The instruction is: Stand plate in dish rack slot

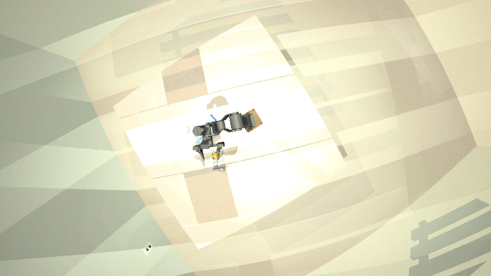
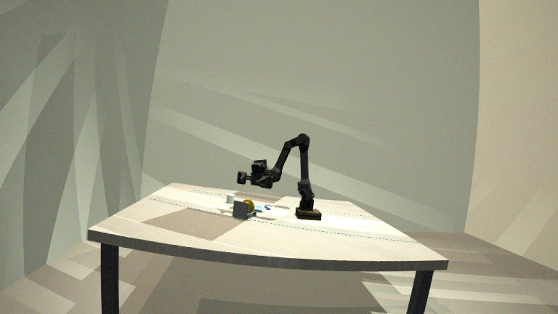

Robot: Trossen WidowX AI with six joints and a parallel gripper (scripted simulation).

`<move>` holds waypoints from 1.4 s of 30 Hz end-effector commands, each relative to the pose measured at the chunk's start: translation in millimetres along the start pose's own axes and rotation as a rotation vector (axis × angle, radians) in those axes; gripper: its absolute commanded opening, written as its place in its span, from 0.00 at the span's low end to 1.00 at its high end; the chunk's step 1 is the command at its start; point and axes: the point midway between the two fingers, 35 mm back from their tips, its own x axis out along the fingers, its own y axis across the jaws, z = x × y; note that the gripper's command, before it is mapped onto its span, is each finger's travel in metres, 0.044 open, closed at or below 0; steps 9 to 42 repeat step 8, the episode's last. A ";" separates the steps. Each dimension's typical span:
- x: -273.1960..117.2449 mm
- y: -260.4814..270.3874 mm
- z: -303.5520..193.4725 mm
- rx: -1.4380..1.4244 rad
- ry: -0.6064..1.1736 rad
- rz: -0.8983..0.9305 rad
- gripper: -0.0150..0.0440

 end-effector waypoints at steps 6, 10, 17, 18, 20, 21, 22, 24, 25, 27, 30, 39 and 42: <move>2.6 -41.1 4.9 0.155 0.082 -0.161 0.93; 2.4 -50.7 5.5 0.196 0.110 -0.203 0.93; 2.4 -50.7 5.5 0.196 0.110 -0.203 0.93; 2.4 -50.7 5.5 0.196 0.110 -0.203 0.93; 2.4 -50.7 5.5 0.196 0.110 -0.203 0.93; 2.4 -50.7 5.5 0.196 0.110 -0.203 0.93; 2.4 -50.7 5.5 0.196 0.110 -0.203 0.93; 2.4 -50.7 5.5 0.196 0.110 -0.203 0.93; 2.4 -50.7 5.5 0.196 0.110 -0.203 0.93; 2.4 -50.7 5.5 0.196 0.110 -0.203 0.93; 2.4 -50.7 5.5 0.196 0.110 -0.203 0.93; 2.4 -50.7 5.5 0.196 0.110 -0.203 0.93; 2.4 -50.7 5.5 0.196 0.110 -0.203 0.93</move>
